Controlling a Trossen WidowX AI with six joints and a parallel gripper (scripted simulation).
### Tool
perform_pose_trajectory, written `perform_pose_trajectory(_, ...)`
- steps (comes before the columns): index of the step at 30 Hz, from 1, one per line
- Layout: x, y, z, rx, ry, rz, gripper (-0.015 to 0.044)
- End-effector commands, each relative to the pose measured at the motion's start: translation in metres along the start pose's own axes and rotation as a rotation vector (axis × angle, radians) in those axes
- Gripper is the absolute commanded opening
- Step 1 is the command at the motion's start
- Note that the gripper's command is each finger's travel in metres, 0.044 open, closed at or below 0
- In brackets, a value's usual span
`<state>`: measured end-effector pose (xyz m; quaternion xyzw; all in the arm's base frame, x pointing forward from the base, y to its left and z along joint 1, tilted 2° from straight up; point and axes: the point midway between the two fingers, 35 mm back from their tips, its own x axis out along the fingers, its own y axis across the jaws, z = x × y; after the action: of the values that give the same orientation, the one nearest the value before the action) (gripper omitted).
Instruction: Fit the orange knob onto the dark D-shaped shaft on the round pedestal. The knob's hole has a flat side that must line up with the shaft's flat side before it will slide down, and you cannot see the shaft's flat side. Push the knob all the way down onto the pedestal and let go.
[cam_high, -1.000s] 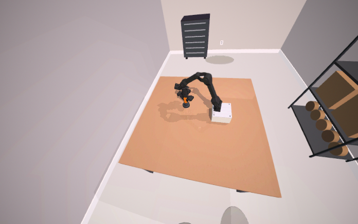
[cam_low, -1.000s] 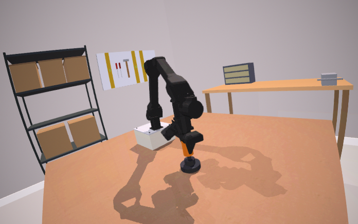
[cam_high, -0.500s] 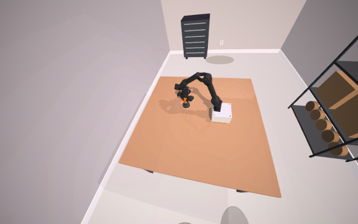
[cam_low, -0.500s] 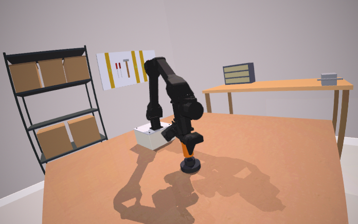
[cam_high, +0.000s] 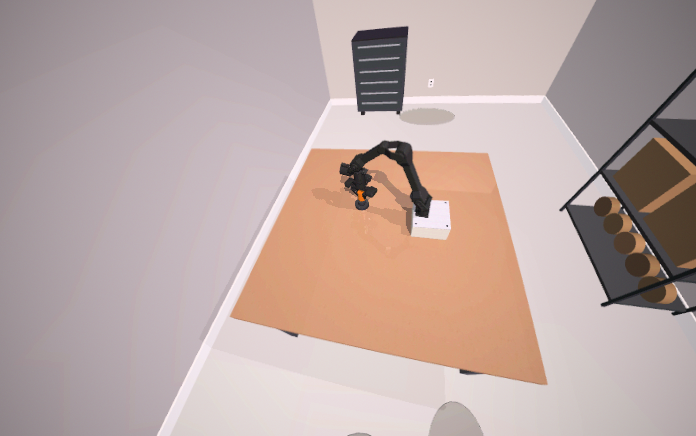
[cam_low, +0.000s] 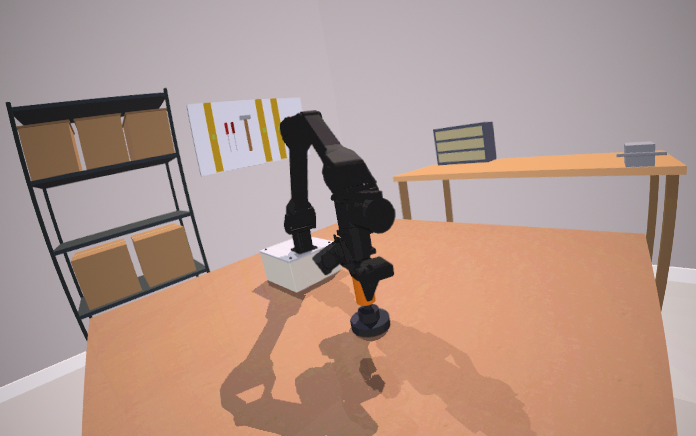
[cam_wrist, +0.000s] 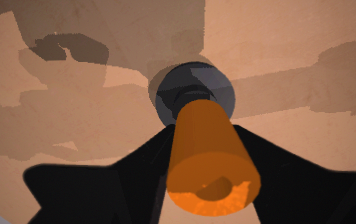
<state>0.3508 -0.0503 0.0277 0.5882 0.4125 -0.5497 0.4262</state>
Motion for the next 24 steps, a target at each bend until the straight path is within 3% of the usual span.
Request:
perform_pose_trajectory(1, -0.0044, 0.0002, -0.0002, 0.067, 0.001, 0.008, 0.0)
perform_pose_trajectory(5, -0.0053, 0.0006, -0.0003, 0.19, 0.002, 0.007, 0.0)
perform_pose_trajectory(24, -0.0008, 0.0048, -0.0005, 0.19, 0.002, 0.008, 0.0)
